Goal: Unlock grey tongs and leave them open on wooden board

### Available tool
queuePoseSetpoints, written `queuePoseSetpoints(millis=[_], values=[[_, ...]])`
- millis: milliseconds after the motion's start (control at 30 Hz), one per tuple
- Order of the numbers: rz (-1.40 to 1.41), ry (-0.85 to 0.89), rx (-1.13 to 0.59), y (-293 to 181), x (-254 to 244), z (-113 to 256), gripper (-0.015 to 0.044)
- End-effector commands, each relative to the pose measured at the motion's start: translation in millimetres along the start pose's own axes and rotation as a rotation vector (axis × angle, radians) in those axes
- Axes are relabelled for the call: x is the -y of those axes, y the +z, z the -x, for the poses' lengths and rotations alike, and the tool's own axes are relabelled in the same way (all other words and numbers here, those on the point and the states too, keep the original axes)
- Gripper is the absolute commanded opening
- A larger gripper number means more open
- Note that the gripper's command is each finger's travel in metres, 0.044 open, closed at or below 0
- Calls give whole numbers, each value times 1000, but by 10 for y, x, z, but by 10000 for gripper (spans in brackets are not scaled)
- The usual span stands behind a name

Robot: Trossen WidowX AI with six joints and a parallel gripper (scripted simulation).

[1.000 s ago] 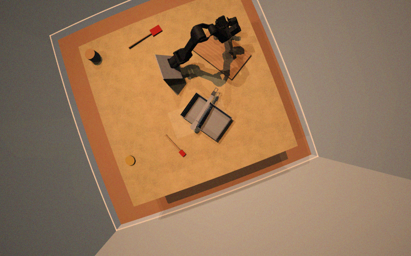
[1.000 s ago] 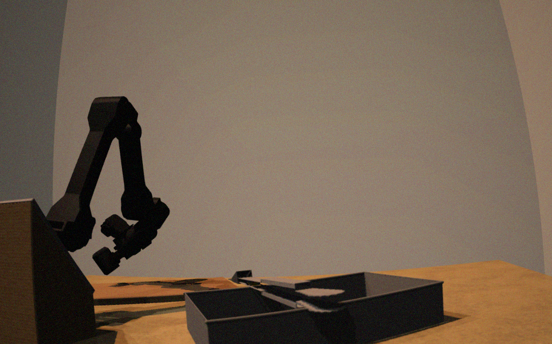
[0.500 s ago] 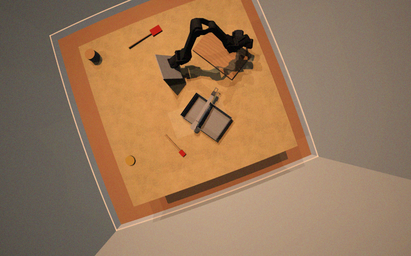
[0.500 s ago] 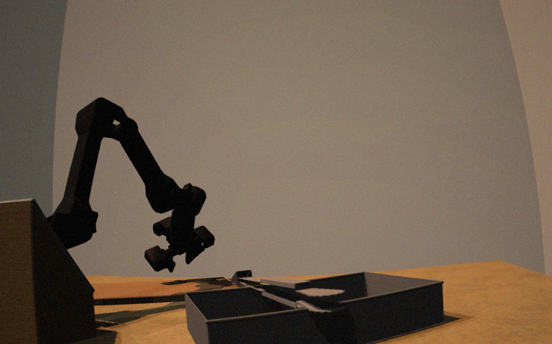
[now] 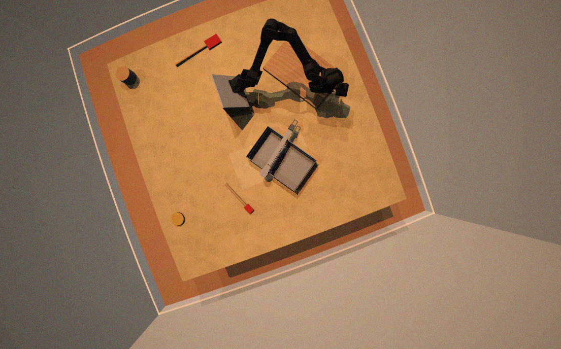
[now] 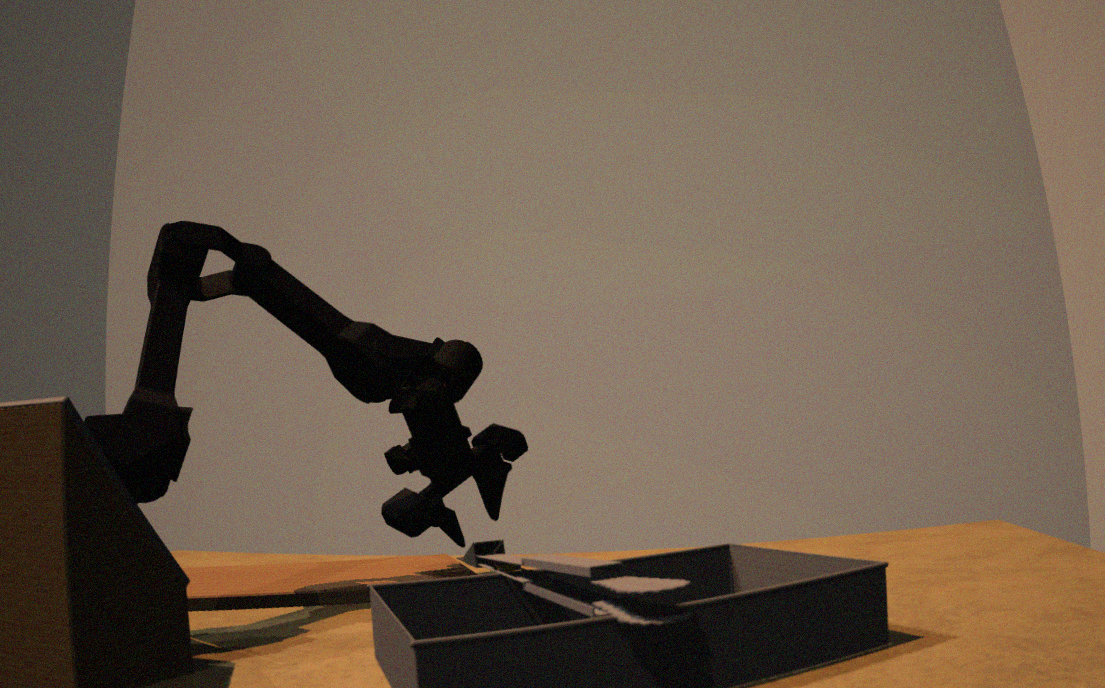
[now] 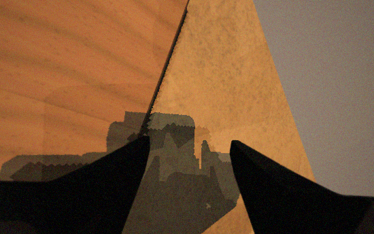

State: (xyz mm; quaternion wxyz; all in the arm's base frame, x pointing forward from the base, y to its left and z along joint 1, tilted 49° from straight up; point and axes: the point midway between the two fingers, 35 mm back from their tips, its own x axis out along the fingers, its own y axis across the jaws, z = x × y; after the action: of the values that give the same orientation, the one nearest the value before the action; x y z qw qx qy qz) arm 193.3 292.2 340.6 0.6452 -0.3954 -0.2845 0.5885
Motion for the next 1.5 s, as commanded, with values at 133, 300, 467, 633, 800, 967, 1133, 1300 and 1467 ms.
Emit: queuePoseSetpoints(millis=[133, 300, 467, 633, 800, 967, 1133, 1300, 1467], values=[[38, 64, -211, -1073, -63, 311, 260], [43, 108, -304, -1671, -181, 663, 260], [35, 140, -376, -2170, -353, 1071, 260], [5, 155, -440, -2619, -616, 1602, 260], [-6, 150, -445, -2673, -664, 1707, 260], [1, 139, -424, -2810, -859, 1972, 260], [-33, 119, -396, -2855, -1043, 2112, 260], [-29, 94, -358, -2868, -1165, 2169, 260], [29, 42, -296, -2869, -1314, 2234, 260]])
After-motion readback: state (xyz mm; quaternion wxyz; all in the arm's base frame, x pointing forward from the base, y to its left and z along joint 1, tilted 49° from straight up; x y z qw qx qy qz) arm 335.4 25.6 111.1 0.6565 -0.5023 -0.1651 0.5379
